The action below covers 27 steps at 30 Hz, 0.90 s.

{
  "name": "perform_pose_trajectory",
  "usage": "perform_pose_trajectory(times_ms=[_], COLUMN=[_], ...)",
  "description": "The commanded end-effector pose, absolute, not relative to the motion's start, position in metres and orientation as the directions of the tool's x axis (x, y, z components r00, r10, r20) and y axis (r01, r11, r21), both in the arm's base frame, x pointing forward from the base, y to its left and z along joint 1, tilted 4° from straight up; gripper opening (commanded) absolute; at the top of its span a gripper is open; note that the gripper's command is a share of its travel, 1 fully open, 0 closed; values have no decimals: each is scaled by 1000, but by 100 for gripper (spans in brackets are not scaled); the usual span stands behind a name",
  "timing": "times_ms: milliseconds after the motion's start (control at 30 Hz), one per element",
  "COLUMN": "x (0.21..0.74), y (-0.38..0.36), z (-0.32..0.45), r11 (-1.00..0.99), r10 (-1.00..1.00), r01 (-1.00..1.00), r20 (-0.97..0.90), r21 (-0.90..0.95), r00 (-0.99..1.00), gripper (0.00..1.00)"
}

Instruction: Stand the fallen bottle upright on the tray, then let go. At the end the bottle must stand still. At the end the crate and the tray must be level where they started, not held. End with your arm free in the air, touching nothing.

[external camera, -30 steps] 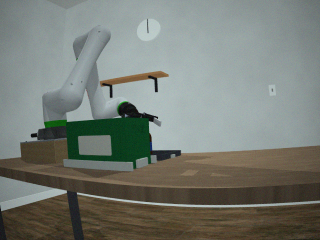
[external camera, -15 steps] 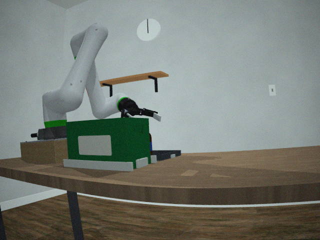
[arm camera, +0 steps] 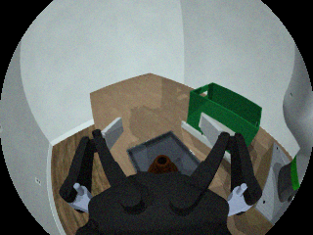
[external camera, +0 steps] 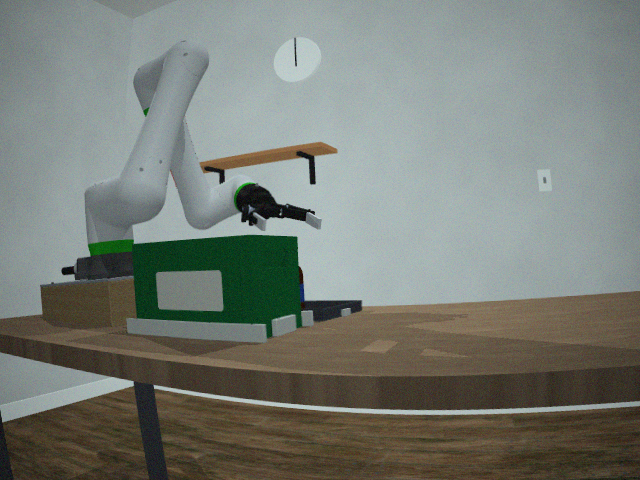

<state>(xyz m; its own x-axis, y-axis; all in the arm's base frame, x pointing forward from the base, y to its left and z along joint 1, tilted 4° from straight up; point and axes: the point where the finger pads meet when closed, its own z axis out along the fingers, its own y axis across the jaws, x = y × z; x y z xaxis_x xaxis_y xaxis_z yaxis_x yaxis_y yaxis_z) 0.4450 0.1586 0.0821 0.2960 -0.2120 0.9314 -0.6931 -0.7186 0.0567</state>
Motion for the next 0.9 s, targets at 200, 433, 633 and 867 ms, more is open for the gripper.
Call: perform_pose_trajectory(times_ms=[200, 433, 633, 867], x=[446, 447, 447, 447], y=[159, 159, 160, 160], z=[99, 109, 112, 114], r11=[-719, -719, -719, -719], r10=[-212, -212, -212, -212], r01=[-693, -693, -693, -693], r20=[931, 931, 931, 931], r21=[56, 56, 56, 56], r00=[296, 296, 296, 296], gripper=[100, 100, 100, 100])
